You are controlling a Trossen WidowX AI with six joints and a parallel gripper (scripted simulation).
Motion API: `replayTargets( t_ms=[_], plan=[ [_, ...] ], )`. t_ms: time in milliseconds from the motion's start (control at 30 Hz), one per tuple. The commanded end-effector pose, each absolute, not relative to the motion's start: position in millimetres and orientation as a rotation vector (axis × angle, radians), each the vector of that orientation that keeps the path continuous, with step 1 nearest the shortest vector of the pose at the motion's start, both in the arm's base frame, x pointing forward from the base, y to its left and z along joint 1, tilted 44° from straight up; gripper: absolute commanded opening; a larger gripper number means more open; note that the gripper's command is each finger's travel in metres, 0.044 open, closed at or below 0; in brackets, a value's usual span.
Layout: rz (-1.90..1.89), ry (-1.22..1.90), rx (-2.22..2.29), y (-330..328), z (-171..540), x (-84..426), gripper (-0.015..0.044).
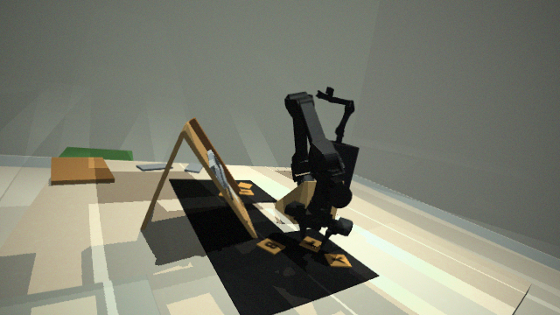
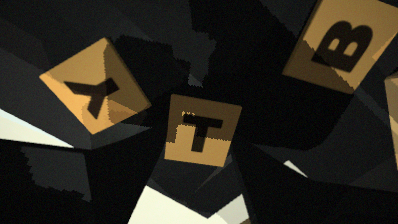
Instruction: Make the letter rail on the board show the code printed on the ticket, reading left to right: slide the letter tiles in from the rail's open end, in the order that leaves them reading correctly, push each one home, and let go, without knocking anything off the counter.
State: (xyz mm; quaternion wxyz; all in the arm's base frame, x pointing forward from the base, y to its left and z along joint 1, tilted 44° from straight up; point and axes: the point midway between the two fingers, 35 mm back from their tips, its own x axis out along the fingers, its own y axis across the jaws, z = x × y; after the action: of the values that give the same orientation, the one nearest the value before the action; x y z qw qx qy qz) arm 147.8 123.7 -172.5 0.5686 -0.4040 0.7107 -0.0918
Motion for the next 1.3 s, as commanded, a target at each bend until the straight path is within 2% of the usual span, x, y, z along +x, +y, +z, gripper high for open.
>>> replayTargets(
  t_ms=[0,1033,1267],
  plan=[
    [-0.217,1.671,-0.943,125.8,-170.4,147.9,0.0],
    [-0.216,1.672,-0.942,137.8,-154.9,149.4,0.0],
    [-0.198,1.499,-0.909,153.5,-159.1,191.6,0.0]
  ],
)
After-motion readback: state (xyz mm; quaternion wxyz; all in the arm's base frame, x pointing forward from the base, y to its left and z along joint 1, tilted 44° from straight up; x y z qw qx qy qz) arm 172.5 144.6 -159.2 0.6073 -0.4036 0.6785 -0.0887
